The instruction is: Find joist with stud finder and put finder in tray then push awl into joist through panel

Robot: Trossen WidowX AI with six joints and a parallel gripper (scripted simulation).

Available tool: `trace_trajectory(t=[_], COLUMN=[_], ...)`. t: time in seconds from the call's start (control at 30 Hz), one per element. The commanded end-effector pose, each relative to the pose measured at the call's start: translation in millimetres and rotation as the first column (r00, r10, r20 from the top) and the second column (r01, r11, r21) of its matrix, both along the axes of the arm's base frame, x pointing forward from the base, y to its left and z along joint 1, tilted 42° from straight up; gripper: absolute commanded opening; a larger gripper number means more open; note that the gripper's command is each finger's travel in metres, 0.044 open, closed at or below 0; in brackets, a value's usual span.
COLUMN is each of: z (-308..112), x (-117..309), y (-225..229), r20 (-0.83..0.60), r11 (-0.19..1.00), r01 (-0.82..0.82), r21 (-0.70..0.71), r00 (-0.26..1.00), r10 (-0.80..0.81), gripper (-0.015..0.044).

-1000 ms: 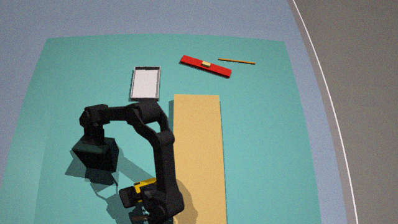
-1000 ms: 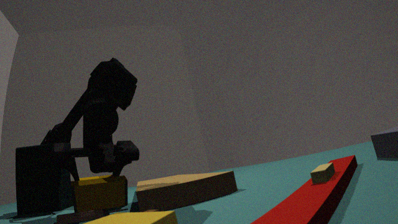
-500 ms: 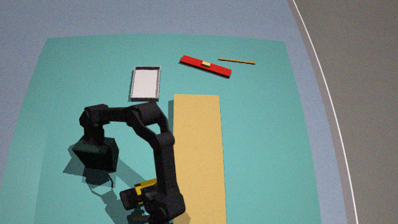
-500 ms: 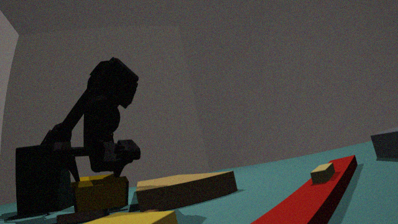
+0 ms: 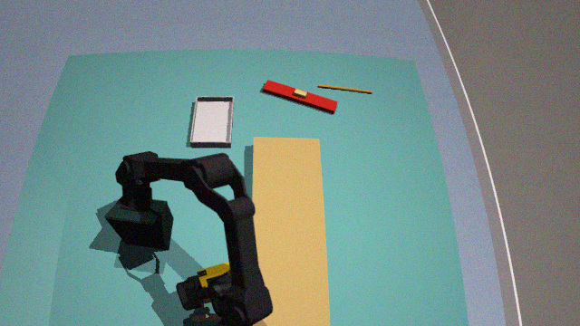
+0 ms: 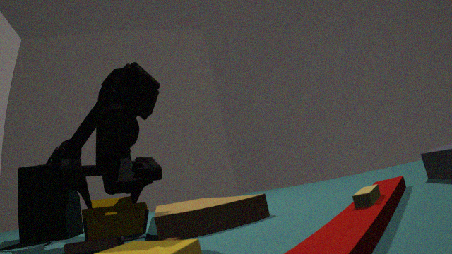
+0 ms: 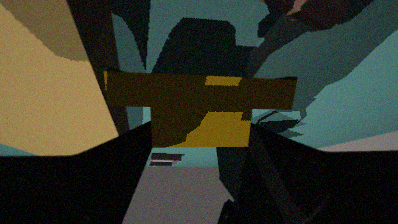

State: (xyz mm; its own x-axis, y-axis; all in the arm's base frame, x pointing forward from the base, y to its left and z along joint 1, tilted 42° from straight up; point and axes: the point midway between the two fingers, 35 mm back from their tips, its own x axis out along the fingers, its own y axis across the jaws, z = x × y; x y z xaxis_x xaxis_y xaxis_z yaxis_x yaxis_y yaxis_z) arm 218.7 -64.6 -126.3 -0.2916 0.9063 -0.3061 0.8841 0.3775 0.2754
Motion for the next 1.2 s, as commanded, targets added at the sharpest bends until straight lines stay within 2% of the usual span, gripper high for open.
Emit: trace_trajectory(t=[0.0, 1.17], z=[-6.4, -21.0], x=[3.4, 13.9], y=[-1.8, -11.8], r20=[0.007, 0.008], r11=[1.0, 1.0], r01=[0.001, 0.001], r21=[-0.011, -0.011], r00=[1.0, 1.0], r10=[-0.001, -0.001], gripper=[0.0379, 0.0379])
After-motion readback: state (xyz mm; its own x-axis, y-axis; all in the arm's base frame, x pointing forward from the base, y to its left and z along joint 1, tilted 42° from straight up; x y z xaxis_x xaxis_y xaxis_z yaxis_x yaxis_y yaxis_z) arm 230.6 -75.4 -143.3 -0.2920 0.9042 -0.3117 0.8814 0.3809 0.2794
